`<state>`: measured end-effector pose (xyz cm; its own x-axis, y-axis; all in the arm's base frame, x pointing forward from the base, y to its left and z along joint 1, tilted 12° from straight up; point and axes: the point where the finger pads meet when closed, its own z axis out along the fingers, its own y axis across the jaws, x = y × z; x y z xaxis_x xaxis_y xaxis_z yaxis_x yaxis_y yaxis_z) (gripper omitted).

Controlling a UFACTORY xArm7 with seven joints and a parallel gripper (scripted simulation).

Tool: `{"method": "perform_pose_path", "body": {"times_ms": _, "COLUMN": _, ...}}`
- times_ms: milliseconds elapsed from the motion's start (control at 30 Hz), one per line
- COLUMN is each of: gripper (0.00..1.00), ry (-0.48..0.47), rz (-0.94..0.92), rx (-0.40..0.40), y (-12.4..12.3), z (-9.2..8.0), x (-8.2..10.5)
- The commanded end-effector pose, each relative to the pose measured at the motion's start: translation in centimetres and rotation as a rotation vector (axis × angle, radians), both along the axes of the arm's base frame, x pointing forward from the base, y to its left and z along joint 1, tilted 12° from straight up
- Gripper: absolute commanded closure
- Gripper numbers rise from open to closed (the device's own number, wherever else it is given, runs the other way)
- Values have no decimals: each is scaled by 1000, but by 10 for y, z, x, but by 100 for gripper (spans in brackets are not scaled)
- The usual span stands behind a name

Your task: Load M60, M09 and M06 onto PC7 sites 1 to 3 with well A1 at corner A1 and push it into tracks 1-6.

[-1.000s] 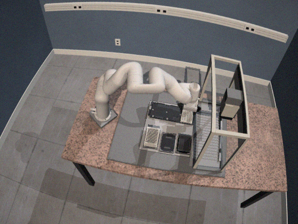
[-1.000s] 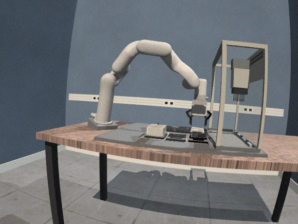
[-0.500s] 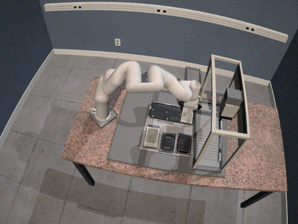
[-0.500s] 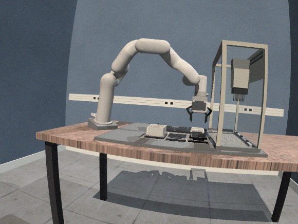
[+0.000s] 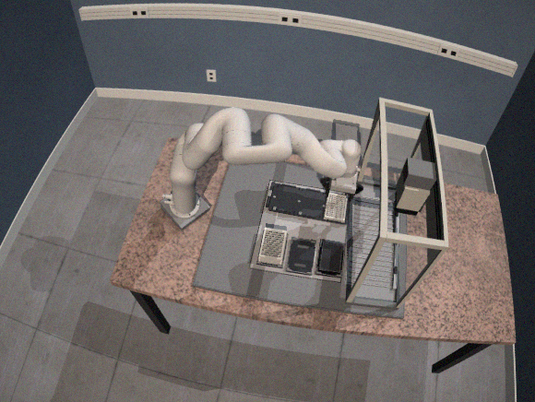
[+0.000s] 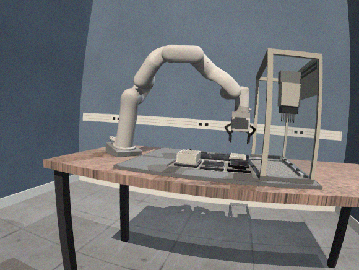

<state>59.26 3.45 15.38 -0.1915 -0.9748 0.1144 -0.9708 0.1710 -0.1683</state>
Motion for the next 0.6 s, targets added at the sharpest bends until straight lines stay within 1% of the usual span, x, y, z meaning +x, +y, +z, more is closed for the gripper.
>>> {"method": "perform_pose_path", "body": {"times_ms": 0, "gripper": 0, "ry": -5, "rz": 1, "rx": 1, "y": 2, "z": 8, "x": 0}}
{"method": "perform_pose_path", "body": {"times_ms": 567, "gripper": 0, "ry": -5, "rz": 1, "rx": 1, "y": 5, "z": 33, "x": -3}}
